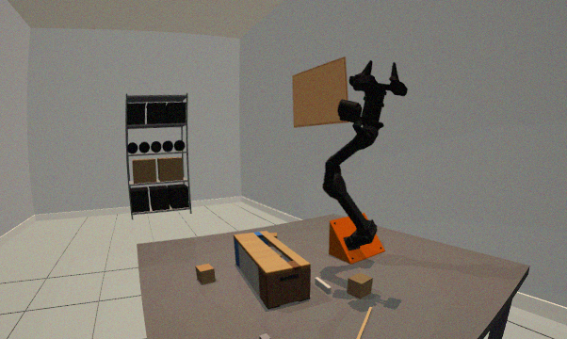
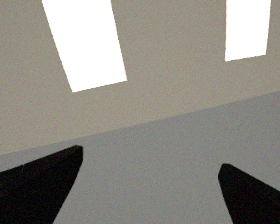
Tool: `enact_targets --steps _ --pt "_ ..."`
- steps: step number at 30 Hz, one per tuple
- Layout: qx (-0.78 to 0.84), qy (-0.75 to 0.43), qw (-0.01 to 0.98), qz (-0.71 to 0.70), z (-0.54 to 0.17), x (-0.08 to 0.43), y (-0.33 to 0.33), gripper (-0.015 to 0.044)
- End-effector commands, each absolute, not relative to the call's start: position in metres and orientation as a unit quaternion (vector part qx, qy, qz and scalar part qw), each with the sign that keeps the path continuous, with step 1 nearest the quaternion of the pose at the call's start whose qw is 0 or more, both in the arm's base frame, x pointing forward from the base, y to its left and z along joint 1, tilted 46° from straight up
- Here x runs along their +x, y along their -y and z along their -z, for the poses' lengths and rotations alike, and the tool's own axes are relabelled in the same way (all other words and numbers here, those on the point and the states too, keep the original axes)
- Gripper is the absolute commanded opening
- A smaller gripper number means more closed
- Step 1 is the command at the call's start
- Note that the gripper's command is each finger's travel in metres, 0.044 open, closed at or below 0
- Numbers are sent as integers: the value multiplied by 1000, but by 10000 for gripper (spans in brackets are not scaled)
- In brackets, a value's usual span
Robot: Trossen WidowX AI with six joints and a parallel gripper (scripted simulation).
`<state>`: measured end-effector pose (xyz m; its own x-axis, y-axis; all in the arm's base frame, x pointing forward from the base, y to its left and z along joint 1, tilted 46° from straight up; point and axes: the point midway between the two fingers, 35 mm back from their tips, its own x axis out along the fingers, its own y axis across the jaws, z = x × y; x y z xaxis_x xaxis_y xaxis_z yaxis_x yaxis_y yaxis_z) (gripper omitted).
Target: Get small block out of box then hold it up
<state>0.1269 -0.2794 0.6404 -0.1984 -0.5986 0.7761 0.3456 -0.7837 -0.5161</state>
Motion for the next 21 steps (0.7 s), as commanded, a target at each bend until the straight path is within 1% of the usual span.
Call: enact_targets --steps 1,7,12,17,21 --pt "-549 -121 207 801 -665 71 245 400" --pt "-525 -145 46 837 -690 2 182 400" --pt "-488 -166 -93 852 -700 -40 115 400" --pt "-433 -187 -234 850 -701 -65 39 400" --pt "-378 -202 -343 836 -694 -70 -24 400"
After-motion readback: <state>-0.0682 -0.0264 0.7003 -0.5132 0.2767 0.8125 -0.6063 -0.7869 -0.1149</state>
